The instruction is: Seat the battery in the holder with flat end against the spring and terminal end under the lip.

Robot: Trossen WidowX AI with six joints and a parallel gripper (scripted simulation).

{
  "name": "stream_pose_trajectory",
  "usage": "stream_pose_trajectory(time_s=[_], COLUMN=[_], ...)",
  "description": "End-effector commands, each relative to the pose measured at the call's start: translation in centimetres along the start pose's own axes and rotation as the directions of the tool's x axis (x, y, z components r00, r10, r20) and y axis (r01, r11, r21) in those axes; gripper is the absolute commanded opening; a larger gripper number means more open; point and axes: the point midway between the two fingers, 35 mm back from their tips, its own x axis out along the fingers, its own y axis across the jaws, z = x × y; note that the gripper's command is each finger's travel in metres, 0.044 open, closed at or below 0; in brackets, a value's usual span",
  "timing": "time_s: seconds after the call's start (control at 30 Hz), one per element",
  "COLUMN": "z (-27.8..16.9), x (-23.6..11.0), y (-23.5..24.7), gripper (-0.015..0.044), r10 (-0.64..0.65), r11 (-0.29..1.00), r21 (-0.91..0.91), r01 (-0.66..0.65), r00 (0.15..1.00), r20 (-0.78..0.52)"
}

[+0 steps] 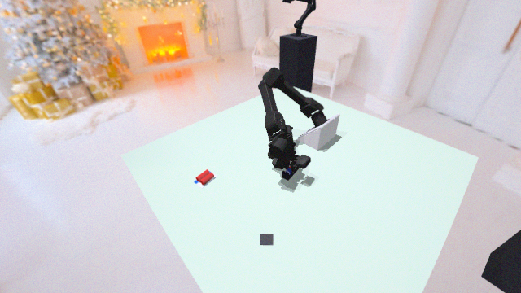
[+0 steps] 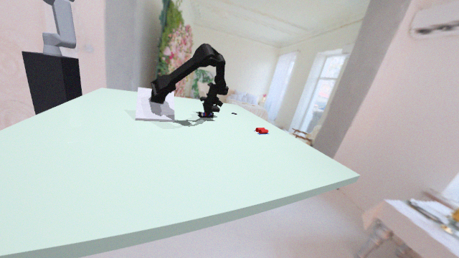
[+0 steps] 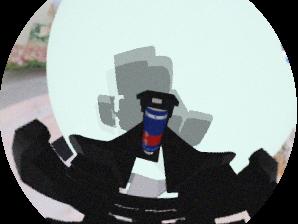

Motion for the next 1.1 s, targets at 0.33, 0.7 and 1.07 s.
stream_pose_trajectory(time_s=[0.33,0.7,1.07], z=[0.70,0.76,0.74], x=[0.12,0.12,-0.57], y=[-0.01,0.01,0.09], gripper=[0.0085,0.0085,0.0187], r10=[-0.001,-0.001,-0.001], r11=[1.000,1.000,1.000], r21=[-0.003,-0.002,-0.004], r01=[0.001,0.001,0.001], r00=[1.000,1.000,1.000], r20=[-0.016,-0.023,-0.022])
